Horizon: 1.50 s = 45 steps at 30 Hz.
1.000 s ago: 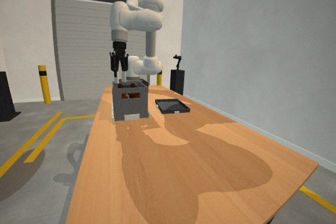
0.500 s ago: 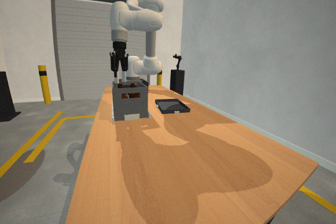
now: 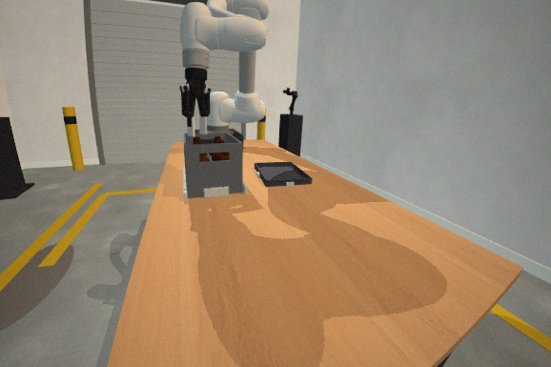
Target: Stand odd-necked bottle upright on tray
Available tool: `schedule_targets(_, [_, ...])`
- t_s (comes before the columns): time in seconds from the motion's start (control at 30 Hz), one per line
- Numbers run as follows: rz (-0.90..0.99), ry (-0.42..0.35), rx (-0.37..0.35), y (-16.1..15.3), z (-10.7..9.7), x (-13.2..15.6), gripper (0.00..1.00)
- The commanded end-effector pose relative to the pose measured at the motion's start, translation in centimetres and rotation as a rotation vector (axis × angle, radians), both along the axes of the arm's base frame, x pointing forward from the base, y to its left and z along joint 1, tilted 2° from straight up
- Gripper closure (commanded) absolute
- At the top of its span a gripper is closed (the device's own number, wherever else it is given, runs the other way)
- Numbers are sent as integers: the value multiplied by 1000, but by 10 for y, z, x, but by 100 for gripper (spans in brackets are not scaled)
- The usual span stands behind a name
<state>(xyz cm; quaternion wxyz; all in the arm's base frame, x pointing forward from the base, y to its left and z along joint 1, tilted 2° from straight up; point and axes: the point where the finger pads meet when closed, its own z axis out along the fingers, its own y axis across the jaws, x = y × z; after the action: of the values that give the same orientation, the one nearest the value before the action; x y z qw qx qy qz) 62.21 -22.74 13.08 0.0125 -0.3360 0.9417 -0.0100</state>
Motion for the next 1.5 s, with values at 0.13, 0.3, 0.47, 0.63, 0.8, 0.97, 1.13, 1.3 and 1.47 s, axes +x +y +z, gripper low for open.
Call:
schedule_targets(0.13, [-3, 2, -3, -3, -4, -2, 62])
schedule_targets(0.3, [-3, 2, -3, -3, -7, -2, 62])
schedule_targets(0.47, [-3, 2, -3, -3, -11, -2, 62])
schedule_targets(0.63, [-3, 2, -3, -3, -16, -2, 62])
schedule_targets(0.8, [-3, 2, -3, -3, -22, -2, 62])
schedule_targets(0.97, [-3, 2, -3, -3, -29, -2, 62])
schedule_targets(1.13, [-3, 2, -3, -3, -33, -2, 62])
schedule_targets(1.3, [-3, 2, -3, -3, -38, -1, 62])
schedule_targets(1.47, [-3, 2, -3, -3, -42, -1, 62])
